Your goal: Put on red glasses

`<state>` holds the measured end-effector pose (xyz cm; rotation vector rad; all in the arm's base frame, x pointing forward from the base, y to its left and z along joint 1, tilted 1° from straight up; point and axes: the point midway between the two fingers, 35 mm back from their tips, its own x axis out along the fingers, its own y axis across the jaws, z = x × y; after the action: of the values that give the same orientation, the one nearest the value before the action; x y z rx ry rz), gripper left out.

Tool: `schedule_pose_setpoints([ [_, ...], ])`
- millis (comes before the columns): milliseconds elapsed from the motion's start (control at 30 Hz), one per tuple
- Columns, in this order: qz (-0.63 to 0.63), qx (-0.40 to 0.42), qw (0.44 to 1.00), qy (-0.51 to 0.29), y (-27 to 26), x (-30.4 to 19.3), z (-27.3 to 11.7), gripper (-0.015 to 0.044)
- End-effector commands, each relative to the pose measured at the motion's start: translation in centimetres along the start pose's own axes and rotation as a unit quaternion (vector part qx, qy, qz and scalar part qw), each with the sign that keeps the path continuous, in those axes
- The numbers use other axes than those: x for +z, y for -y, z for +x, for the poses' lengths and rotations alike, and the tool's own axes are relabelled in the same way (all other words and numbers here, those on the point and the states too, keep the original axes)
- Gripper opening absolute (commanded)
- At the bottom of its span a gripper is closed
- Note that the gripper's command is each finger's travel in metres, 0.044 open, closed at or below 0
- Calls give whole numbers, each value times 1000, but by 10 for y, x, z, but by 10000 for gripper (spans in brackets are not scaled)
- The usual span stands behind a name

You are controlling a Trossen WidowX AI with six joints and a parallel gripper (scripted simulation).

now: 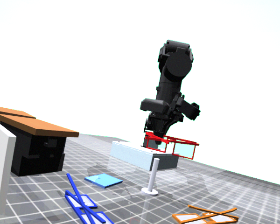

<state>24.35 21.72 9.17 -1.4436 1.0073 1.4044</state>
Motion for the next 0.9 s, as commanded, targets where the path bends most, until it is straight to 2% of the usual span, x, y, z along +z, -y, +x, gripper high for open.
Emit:
schedule_pose_setpoints([
  [0,-3,9,1000,-5,-3,-1,19,0],
  [233,-3,9,1000,-5,-5,-2,54,0],
  [867,-3,9,1000,-4,-12,6,55,0],
])
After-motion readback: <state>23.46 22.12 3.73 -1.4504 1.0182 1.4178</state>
